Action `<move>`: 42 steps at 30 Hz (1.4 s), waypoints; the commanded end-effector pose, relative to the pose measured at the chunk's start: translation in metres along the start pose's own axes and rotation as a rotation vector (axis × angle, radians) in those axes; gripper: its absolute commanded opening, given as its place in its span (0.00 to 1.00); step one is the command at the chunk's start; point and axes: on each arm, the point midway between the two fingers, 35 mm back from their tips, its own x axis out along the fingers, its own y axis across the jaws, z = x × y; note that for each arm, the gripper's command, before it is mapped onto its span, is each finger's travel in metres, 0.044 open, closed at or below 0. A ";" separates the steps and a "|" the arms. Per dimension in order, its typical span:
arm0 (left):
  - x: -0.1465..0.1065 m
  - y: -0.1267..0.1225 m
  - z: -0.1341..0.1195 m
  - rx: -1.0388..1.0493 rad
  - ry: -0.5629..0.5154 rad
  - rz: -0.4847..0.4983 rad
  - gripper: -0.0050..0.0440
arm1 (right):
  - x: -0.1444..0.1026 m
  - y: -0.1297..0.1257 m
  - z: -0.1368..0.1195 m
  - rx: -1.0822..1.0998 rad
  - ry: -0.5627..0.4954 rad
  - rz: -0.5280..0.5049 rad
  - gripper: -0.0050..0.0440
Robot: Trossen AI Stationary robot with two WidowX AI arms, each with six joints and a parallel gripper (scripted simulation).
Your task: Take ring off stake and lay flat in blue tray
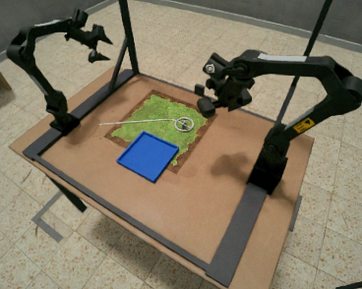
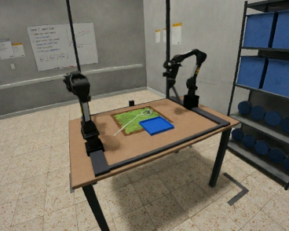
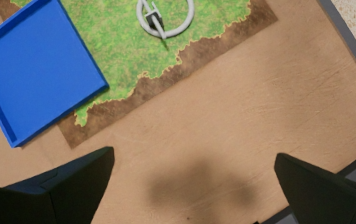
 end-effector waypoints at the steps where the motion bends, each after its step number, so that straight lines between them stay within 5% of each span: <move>1: -0.004 0.001 0.003 0.002 -0.015 0.009 1.00 | -0.005 0.004 0.005 0.013 -0.006 0.018 1.00; 22: 0.001 0.002 0.007 -0.008 -0.009 0.010 1.00 | -0.005 0.001 0.013 0.014 -0.007 0.021 1.00; 32: 0.056 0.015 0.069 -0.155 -0.039 0.045 1.00 | 0.014 -0.053 0.100 -0.053 -0.035 -0.041 1.00; 34: 0.056 0.015 0.069 -0.155 -0.039 0.045 1.00 | 0.014 -0.053 0.100 -0.053 -0.035 -0.041 1.00; 42: 0.106 0.022 0.119 -0.281 -0.056 0.069 1.00 | 0.005 -0.127 0.180 -0.152 -0.111 -0.095 1.00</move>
